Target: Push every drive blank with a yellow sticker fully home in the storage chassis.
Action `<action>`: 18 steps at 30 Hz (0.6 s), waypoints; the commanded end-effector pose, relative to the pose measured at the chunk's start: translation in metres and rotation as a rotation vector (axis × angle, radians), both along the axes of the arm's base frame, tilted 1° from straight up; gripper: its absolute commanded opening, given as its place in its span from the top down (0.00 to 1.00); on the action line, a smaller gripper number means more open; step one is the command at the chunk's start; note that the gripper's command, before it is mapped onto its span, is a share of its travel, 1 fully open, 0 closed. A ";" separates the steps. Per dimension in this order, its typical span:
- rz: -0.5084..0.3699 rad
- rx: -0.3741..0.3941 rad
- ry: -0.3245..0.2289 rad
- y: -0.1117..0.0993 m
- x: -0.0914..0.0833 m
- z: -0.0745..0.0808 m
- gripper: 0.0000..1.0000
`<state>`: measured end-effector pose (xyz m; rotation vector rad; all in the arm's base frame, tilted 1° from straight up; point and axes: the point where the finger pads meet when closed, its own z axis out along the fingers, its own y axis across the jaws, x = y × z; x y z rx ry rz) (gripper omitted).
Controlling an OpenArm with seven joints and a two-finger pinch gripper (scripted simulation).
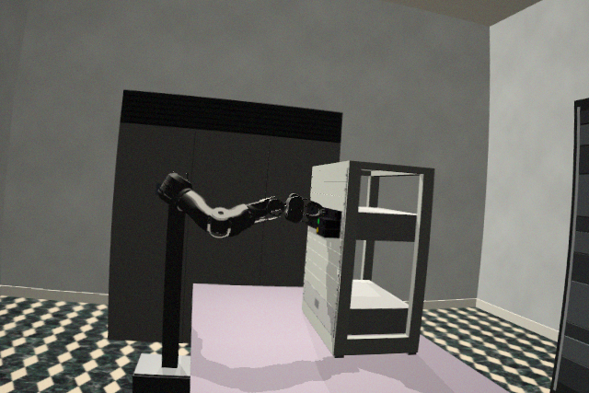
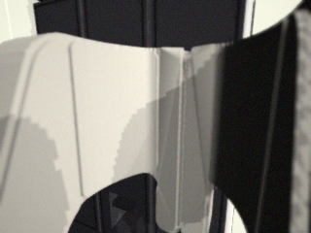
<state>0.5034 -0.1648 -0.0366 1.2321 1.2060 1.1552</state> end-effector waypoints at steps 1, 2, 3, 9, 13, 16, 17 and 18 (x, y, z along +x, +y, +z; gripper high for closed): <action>0.027 0.000 -0.014 0.007 -0.001 0.004 1.00; 0.027 0.000 -0.014 0.007 -0.002 0.004 1.00; 0.027 0.000 -0.014 0.007 -0.005 0.004 1.00; 0.027 0.000 -0.015 0.007 -0.020 0.004 1.00; 0.026 0.000 -0.015 0.007 -0.045 0.004 1.00; 0.026 0.000 -0.015 0.006 -0.067 0.005 1.00; 0.026 0.000 -0.015 0.006 -0.074 0.005 1.00; 0.026 0.000 -0.016 0.006 -0.080 0.005 1.00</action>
